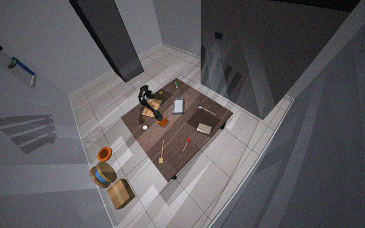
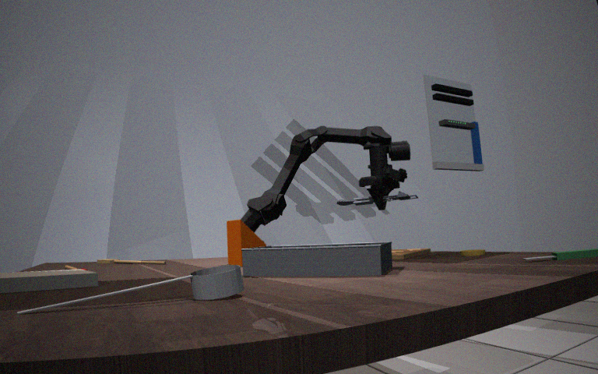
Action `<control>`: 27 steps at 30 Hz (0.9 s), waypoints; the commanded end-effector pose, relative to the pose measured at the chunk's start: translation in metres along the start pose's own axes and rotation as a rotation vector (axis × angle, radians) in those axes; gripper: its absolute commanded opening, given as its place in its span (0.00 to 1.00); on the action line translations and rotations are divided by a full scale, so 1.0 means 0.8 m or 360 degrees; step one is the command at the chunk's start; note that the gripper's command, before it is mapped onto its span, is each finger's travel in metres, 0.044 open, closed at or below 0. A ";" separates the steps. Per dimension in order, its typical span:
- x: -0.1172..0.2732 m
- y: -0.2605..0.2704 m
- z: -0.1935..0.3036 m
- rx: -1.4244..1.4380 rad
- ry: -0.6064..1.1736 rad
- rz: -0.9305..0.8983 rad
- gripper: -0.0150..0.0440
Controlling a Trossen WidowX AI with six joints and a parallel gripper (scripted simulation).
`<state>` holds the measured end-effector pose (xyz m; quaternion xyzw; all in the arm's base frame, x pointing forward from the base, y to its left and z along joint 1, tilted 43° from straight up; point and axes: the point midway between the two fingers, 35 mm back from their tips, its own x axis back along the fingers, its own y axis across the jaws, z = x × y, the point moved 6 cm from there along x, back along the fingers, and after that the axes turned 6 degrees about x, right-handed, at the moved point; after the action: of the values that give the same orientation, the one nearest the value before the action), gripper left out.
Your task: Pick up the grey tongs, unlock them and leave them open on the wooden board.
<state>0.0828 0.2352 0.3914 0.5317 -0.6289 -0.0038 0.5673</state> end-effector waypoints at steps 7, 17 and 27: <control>-0.020 -0.001 -0.003 -0.0007 0.0003 0.0008 0.00; -0.040 -0.002 -0.006 -0.0006 0.0003 0.0009 0.00; -0.060 -0.002 -0.006 -0.0006 0.0003 0.0009 0.00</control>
<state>0.0779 0.2669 0.3618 0.5310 -0.6290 -0.0028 0.5677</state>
